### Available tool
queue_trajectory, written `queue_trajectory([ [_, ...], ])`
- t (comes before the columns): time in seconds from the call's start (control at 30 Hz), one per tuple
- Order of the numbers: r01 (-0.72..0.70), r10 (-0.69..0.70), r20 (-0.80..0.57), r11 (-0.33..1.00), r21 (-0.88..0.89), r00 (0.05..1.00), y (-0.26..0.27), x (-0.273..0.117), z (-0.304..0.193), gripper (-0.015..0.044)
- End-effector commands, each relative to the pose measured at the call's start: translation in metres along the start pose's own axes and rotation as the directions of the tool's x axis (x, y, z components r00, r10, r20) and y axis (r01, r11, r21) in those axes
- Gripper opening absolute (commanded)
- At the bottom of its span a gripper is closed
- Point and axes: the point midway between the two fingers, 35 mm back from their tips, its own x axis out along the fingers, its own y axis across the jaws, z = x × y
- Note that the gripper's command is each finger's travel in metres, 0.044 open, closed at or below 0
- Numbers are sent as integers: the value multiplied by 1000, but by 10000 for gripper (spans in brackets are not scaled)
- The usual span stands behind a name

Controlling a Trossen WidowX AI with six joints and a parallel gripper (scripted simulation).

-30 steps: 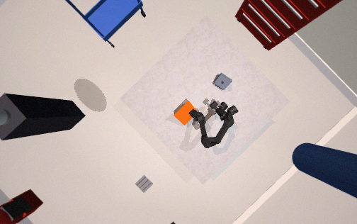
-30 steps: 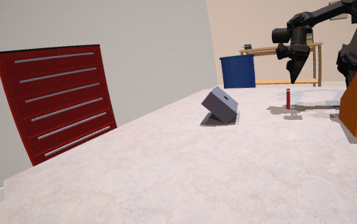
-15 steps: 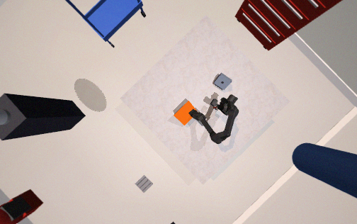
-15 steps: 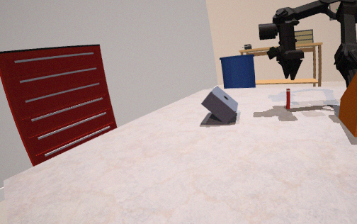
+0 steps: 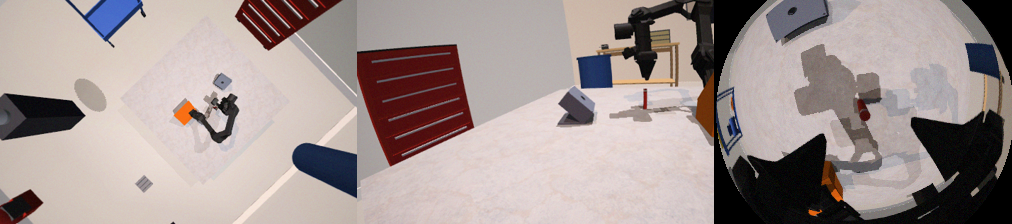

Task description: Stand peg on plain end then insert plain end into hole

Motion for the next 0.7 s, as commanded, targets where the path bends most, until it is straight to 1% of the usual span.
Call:
queue_trajectory([
  [0.0, 4, -4, -3, 995, 100, 1000, 0, 3, 0, 440],
  [0.33, 5, -4, -2, 932, 362, 1000, 0, 10, 0, 440],
  [0.67, 5, -5, -2, 801, 599, 1000, 0, 16, 0, 440],
])
